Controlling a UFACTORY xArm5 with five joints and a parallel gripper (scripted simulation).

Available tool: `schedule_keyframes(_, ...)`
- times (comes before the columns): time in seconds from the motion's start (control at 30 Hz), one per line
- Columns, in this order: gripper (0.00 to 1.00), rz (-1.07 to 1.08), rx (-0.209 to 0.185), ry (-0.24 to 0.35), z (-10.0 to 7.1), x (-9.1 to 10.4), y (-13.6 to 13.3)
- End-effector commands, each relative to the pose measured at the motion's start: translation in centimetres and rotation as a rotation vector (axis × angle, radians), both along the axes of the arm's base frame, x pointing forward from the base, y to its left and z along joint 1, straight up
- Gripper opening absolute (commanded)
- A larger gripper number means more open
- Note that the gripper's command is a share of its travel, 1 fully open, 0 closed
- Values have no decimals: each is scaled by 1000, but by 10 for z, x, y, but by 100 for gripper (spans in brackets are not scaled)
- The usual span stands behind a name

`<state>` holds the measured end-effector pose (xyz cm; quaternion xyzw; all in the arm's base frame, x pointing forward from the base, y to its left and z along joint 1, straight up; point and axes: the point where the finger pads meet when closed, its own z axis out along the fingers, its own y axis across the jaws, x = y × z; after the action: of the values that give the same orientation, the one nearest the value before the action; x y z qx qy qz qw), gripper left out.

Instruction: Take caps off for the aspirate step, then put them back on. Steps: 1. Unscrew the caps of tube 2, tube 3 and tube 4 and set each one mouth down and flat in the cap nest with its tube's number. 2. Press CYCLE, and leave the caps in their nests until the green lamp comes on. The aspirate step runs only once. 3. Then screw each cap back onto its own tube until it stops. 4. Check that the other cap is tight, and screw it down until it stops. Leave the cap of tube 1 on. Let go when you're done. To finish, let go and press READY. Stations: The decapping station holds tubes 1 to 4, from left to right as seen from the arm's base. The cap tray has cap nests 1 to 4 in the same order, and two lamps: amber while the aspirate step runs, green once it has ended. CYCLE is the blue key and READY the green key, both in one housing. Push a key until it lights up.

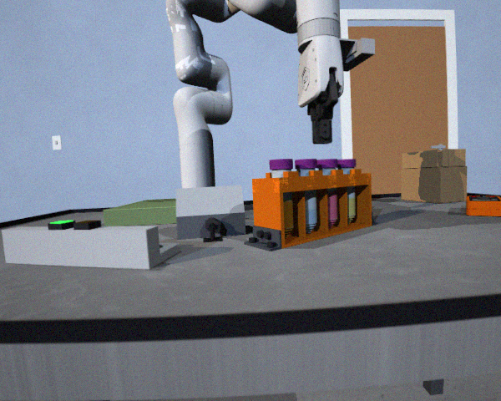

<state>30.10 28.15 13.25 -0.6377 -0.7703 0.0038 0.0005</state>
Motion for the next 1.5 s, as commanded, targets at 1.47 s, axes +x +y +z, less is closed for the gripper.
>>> schedule_keyframes(1.47,0,-21,7,-7,-52,-24,-234)
